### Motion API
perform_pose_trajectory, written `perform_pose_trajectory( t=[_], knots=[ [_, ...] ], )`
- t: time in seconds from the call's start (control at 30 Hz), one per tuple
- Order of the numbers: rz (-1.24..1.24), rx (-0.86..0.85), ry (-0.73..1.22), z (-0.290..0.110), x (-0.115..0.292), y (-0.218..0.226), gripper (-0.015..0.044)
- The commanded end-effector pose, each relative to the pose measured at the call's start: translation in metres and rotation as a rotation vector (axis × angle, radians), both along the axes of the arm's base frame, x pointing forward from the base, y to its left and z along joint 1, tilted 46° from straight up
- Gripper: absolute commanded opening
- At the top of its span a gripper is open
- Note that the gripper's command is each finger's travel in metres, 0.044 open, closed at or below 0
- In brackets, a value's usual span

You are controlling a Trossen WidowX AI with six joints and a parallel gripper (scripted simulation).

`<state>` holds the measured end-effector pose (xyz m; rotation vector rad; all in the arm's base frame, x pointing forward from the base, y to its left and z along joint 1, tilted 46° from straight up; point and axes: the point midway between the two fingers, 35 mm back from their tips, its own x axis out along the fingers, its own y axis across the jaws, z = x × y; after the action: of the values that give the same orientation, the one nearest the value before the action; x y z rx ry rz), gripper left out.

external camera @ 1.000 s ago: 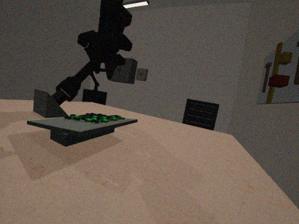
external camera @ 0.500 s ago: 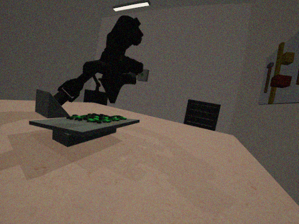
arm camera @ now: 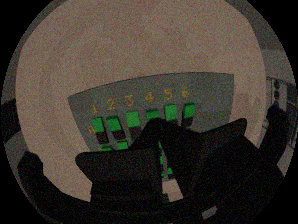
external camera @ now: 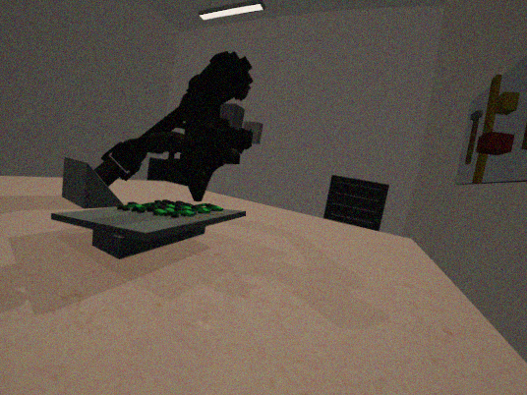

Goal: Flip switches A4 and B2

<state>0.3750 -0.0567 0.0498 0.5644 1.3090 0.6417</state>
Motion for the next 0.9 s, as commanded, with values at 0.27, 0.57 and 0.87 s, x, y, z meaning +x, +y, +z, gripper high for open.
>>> perform_pose_trajectory(
  t=[0.27,0.57,0.87],
  knots=[
    [-0.005,0.005,0.001,-0.0065,0.0013,0.0067,0.0],
    [-0.005,0.005,0.001,-0.0065,0.0013,0.0067,0.0],
    [-0.005,0.005,0.001,-0.0068,0.0013,0.007,0.0]
  ],
)
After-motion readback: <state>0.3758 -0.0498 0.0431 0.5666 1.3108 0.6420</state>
